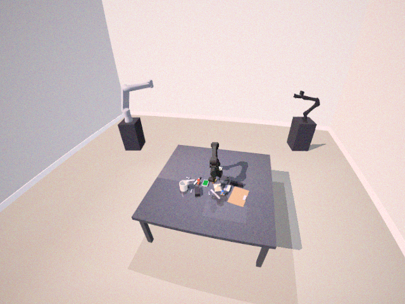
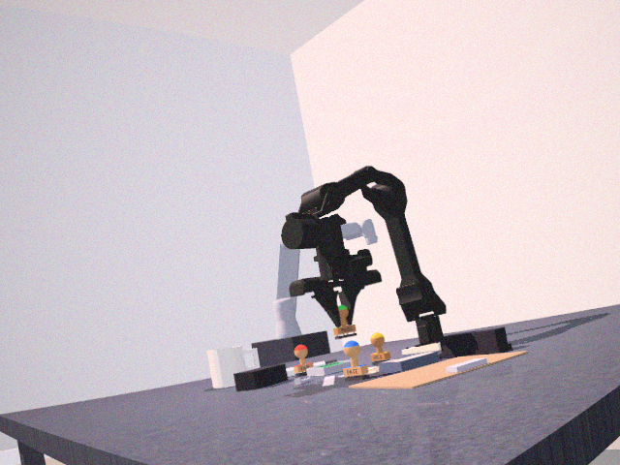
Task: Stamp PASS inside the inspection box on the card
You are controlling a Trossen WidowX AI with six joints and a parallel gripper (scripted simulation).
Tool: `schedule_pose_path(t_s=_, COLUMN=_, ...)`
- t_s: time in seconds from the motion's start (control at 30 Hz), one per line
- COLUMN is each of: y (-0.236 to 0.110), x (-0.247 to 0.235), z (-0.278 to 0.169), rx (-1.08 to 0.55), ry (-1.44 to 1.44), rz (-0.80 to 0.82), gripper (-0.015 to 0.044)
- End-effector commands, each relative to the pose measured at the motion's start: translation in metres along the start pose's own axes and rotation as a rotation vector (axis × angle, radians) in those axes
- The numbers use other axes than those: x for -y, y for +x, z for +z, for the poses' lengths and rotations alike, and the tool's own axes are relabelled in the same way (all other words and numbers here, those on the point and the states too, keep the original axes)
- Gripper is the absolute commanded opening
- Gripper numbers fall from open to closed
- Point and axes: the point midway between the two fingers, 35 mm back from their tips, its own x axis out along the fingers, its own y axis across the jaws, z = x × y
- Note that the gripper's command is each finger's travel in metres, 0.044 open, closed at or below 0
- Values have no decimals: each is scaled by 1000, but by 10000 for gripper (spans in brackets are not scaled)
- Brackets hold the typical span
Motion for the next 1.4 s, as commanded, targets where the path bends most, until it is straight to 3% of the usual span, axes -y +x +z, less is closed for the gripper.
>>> schedule_pose_path(t_s=0.0, y=-1, x=0, z=15, rx=4, ry=-133, rz=-2, gripper=0)
schedule_pose_path(t_s=0.4, y=-1, x=-4, z=57, rx=6, ry=-521, rz=-3, gripper=0)
schedule_pose_path(t_s=1.37, y=16, x=-3, z=59, rx=6, ry=-527, rz=-3, gripper=0)
